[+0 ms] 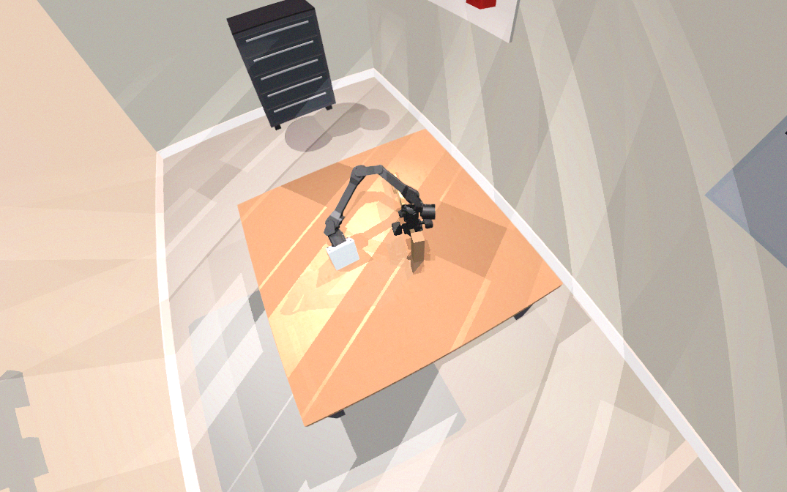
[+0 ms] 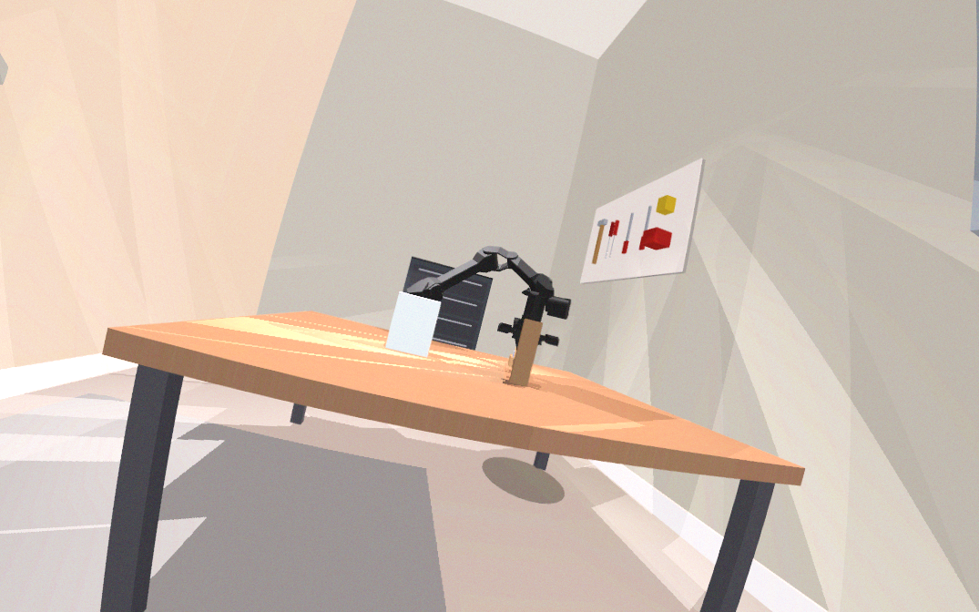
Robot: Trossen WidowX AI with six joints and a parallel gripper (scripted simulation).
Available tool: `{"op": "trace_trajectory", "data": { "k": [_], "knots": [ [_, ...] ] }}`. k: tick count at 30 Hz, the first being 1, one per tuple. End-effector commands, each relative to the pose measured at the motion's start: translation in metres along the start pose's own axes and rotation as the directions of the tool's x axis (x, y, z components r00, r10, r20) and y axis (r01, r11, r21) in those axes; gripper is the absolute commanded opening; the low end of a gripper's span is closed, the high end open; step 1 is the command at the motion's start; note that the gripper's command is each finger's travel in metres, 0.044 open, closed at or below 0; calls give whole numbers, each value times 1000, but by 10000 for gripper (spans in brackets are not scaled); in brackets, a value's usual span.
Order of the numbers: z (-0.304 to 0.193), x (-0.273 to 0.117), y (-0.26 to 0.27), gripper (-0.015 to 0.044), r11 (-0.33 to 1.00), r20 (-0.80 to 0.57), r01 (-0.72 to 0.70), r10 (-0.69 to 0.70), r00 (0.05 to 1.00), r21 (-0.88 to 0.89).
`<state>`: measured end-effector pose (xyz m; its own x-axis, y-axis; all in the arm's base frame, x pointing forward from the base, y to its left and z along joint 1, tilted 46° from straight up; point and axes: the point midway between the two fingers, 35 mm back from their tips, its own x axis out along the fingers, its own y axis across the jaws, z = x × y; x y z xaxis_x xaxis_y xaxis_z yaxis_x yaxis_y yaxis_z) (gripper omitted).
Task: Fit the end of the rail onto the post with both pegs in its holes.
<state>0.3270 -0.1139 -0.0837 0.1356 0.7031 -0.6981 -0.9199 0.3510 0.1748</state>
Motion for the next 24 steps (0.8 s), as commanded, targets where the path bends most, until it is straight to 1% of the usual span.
{"op": "trace_trajectory", "data": {
  "k": [1,24],
  "knots": [
    [2,-2,-1,0,1000,-3,5,-5,1000,2],
    [-2,0,-1,0,1000,-3,5,-5,1000,2]
  ]
}}
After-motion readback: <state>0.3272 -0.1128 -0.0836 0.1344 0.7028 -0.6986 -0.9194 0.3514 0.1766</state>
